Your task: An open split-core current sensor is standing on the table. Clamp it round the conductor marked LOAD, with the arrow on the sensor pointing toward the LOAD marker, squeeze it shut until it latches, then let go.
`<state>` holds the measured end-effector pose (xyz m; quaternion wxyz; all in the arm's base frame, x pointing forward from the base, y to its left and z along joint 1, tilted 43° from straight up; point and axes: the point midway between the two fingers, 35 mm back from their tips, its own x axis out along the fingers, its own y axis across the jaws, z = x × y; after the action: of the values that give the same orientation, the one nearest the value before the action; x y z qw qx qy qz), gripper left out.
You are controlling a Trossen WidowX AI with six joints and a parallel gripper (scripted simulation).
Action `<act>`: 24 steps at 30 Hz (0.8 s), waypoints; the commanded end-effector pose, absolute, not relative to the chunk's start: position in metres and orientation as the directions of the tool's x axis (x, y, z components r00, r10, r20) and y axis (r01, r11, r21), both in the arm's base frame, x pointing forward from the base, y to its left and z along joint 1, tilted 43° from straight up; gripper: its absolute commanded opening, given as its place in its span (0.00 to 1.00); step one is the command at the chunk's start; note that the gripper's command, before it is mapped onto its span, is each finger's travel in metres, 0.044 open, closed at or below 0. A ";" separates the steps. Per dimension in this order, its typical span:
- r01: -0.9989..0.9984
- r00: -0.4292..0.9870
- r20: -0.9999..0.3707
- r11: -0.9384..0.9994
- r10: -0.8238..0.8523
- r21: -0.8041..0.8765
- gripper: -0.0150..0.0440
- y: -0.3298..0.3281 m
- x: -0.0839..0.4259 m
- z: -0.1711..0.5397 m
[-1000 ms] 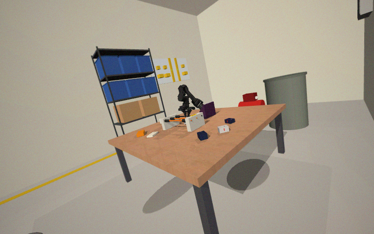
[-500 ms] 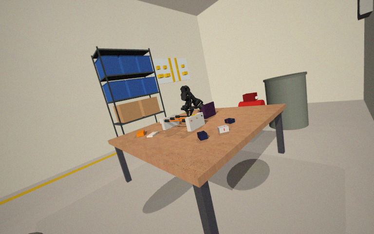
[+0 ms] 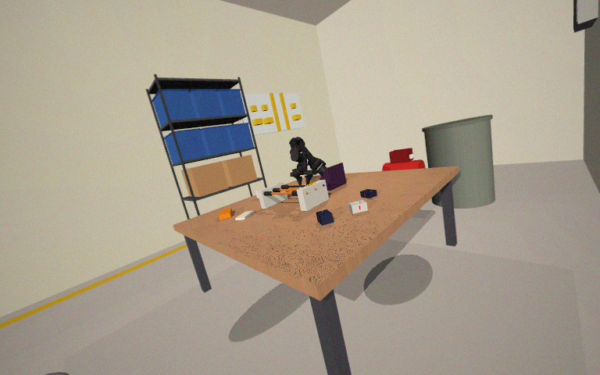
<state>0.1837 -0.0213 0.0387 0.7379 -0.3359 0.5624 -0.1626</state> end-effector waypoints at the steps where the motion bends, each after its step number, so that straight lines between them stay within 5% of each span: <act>1: -0.136 0.315 -0.721 0.723 -0.617 -0.678 0.74 -0.020 0.184 0.040; 11: -0.153 0.312 -0.720 0.715 -0.620 -0.682 0.79 0.013 0.165 0.079; 17: -0.613 0.231 -0.728 0.484 -0.646 -0.624 0.80 0.017 0.174 0.080; 24: -0.972 0.121 -0.732 0.070 -0.670 -0.224 0.80 0.021 0.188 0.079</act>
<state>0.1749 0.0150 0.0780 0.5322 -0.5612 0.6324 0.0442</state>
